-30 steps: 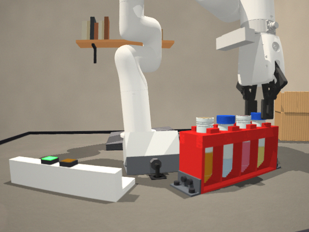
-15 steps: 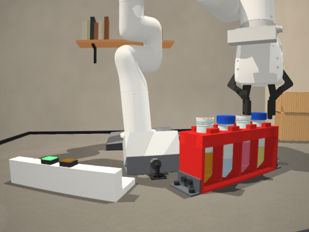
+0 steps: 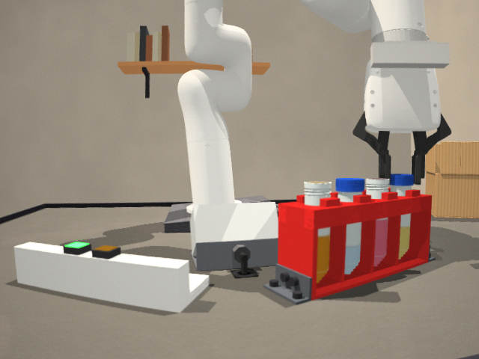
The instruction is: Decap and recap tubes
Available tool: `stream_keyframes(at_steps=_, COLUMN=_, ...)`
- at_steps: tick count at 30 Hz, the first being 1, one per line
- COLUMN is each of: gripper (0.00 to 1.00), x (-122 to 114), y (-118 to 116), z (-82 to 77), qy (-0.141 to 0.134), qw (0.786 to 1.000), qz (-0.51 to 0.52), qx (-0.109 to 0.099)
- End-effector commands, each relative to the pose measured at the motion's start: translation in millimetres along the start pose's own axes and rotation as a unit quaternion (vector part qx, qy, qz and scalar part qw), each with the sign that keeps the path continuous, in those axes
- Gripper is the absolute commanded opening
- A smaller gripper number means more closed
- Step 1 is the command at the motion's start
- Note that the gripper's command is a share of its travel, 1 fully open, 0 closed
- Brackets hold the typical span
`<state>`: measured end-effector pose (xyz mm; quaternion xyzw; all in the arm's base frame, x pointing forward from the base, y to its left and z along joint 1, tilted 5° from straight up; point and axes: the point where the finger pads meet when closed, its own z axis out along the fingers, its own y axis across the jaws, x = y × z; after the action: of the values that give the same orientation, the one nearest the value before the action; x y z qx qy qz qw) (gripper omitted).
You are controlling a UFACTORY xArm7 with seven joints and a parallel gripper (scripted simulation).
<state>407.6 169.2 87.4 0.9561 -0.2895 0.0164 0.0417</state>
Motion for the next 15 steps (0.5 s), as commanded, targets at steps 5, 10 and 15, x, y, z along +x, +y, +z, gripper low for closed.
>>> stream_keyframes(at_steps=5, gripper=0.00, x=0.7, y=-1.5, z=-1.8, qy=-0.001, qw=1.000, qz=-0.004, qx=0.003)
stream_keyframes(at_steps=10, gripper=0.00, x=0.8, y=-1.5, z=-1.8, qy=-0.001, qw=1.000, qz=-0.004, qx=0.003)
stream_keyframes(at_steps=15, gripper=0.00, x=0.8, y=-1.5, z=-1.8, qy=-0.001, qw=0.999, qz=0.046, qx=0.003)
